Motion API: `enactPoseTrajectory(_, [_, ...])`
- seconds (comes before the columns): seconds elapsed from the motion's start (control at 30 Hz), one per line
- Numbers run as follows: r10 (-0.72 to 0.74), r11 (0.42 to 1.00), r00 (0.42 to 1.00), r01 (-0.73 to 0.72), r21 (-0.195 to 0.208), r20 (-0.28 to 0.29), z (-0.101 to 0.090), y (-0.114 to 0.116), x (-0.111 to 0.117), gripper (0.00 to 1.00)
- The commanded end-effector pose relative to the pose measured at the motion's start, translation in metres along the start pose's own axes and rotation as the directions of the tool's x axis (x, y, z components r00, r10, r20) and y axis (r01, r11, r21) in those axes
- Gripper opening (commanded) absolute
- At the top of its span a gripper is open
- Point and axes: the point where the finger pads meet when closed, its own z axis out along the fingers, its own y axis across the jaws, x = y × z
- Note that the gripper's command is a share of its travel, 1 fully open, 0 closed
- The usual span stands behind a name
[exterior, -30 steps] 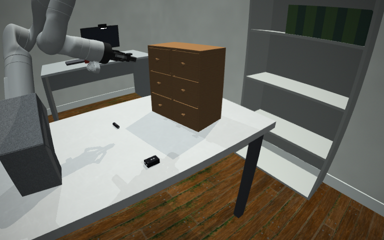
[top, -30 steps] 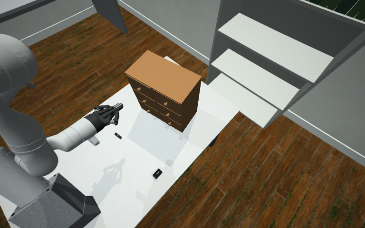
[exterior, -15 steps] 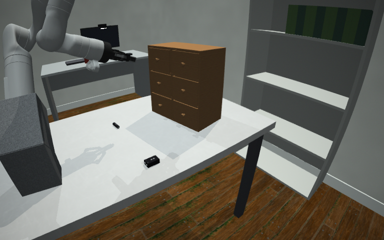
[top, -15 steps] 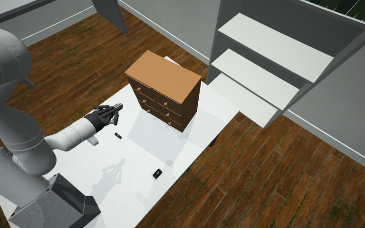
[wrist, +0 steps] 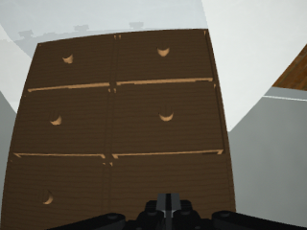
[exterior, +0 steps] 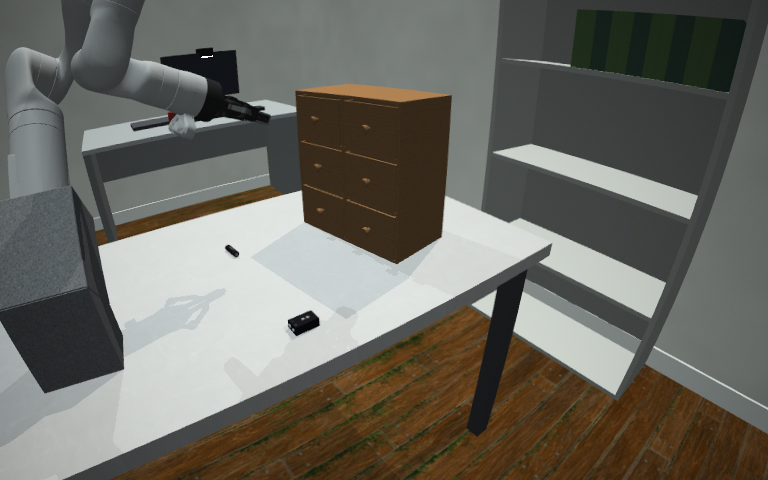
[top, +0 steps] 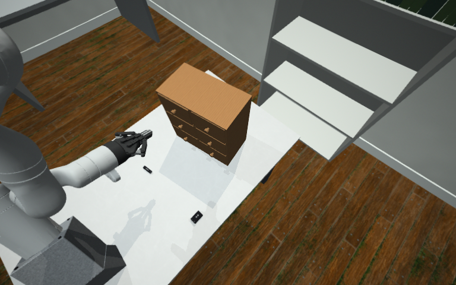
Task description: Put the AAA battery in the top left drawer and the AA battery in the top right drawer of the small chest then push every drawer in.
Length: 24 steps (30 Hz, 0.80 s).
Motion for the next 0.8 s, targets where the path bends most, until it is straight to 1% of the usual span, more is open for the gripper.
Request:
enactPoseTrajectory(0.0, [-0.015,1.000,1.000,0.015,0.001,-0.002,-0.001,0.000,-0.005,0.00])
enactPoseTrajectory(0.2, [-0.015,1.000,1.000,0.015,0.000,-0.027,-0.003,0.000,-0.006,0.00])
enactPoseTrajectory(0.53, [-0.015,1.000,0.996,0.015,0.000,-0.086,-0.009,0.000,-0.009,0.00])
enactPoseTrajectory(0.6, [-0.015,1.000,0.996,0.015,0.000,-0.086,-0.009,0.000,-0.009,0.00])
enactPoseTrajectory(0.77, [-0.015,1.000,0.993,0.015,0.001,-0.118,-0.012,0.000,-0.011,0.00])
